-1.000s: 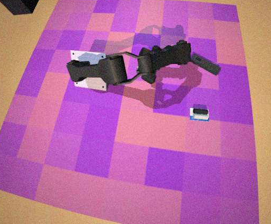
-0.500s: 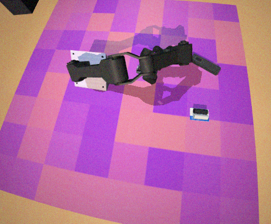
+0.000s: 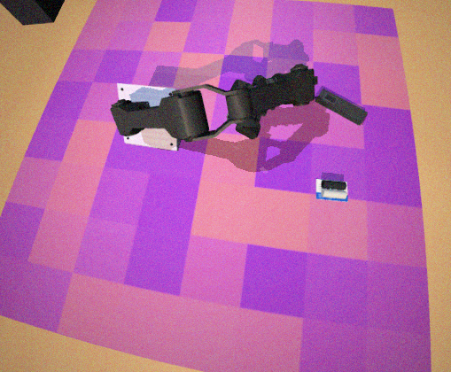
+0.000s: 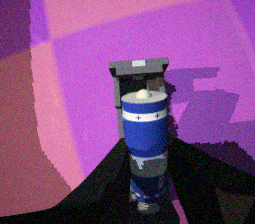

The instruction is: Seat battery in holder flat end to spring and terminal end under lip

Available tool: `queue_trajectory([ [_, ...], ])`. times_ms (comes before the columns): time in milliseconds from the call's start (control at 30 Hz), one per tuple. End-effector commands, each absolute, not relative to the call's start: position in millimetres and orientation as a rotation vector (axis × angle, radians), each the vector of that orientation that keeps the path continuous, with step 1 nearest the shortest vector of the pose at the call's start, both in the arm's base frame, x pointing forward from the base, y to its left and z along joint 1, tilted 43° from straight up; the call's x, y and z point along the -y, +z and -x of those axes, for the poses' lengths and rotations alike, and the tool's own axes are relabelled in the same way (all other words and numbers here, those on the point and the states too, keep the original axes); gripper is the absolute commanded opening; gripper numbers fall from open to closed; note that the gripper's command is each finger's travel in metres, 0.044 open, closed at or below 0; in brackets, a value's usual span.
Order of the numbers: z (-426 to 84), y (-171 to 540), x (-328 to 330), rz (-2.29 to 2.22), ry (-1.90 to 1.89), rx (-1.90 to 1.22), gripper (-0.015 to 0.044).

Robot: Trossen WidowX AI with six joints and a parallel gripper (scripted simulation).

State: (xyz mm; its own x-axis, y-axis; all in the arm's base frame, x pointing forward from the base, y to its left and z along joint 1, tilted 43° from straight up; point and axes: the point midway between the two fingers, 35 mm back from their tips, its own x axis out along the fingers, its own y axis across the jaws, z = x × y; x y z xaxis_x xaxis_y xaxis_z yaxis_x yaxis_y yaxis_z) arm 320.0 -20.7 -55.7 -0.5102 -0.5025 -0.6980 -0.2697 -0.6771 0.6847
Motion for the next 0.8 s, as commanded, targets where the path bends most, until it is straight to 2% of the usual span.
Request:
queue_trajectory([
  [0, -323.6, -57.8, 22.2, -1.512, -2.283, 1.175, 0.0074],
  [767, -320.7, -62.0, 22.3, -1.623, -2.161, 1.141, 0.0074],
])
